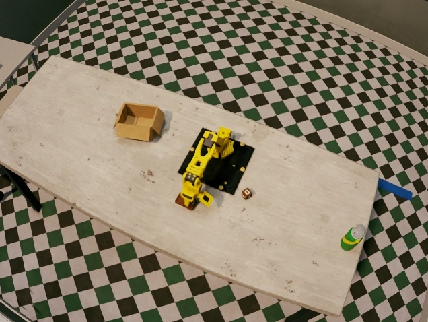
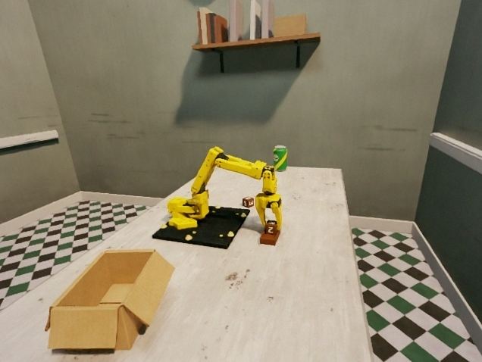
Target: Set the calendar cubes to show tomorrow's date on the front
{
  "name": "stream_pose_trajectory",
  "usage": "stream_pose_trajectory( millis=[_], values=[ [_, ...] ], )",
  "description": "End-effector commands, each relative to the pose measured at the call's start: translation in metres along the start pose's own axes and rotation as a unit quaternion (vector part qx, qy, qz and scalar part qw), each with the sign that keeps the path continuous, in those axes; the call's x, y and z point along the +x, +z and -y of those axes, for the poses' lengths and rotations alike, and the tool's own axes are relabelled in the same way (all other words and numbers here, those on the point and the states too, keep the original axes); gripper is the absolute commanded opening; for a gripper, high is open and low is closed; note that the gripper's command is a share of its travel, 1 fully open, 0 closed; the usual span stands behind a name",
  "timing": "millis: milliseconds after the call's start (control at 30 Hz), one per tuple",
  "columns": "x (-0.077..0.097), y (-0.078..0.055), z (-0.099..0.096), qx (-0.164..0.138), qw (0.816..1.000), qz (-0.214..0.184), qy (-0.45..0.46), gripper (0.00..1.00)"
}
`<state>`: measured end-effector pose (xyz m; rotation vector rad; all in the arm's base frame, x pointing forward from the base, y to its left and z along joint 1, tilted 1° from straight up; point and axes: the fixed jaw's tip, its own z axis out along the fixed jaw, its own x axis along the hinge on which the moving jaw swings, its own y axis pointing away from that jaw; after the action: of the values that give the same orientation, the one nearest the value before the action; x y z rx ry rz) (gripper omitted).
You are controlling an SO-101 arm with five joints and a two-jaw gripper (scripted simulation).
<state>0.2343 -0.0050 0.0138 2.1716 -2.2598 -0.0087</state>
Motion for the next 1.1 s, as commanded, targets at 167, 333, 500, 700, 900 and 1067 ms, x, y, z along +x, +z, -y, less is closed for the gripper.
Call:
stream_pose_trajectory(
  millis=[167, 333, 500, 700, 900, 1067],
  values=[
    [0.0012, 0.0013, -0.0001, -0.005, 1.0, 0.001, 0.006, 0.2],
    [0.0012, 0.0013, -0.0001, -0.005, 1.0, 0.001, 0.006, 0.19],
    [0.0012, 0.0013, -0.0001, -0.005, 1.0, 0.001, 0.006, 0.15],
    [0.0012, 0.0013, -0.0001, -0.005, 1.0, 0.001, 0.006, 0.1],
    [0.0012, 0.0013, -0.0001, -0.005, 1.0, 0.001, 0.006, 0.03],
    [0.0012, 0.0013, -0.0001, -0.005, 1.0, 0.001, 0.006, 0.0]
  ],
)
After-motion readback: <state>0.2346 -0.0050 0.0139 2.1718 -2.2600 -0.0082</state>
